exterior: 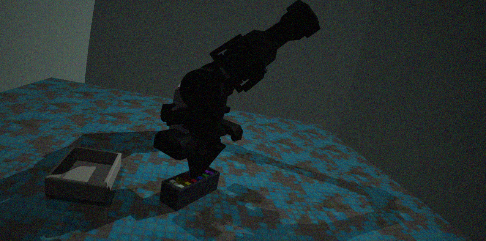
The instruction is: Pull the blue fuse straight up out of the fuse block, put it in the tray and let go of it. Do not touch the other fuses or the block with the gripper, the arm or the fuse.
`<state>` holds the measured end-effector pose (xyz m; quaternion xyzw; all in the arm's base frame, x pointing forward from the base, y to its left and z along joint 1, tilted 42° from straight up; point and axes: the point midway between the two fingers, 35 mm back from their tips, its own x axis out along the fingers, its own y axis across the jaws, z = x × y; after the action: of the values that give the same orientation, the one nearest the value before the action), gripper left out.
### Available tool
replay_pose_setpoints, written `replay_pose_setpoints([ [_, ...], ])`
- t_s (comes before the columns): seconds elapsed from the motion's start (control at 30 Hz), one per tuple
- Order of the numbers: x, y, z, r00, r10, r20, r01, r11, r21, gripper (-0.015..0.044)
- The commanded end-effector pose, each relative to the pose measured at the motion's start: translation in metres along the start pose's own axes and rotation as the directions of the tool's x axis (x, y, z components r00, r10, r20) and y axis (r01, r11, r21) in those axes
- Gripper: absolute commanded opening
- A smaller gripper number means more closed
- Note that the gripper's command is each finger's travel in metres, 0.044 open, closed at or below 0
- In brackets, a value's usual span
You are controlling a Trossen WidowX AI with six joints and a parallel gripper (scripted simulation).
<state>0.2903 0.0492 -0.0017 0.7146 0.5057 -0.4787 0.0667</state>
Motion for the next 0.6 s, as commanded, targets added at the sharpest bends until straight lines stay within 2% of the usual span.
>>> replay_pose_setpoints([
  [0.0,-0.0025,0.0003,-0.0003,1.0,0.001,0.0,-0.001,1.0,-0.003,0.0],
  [0.57,-0.0107,0.0008,-0.0002,1.0,0.001,0.0,-0.001,1.0,-0.002,0.0],
])
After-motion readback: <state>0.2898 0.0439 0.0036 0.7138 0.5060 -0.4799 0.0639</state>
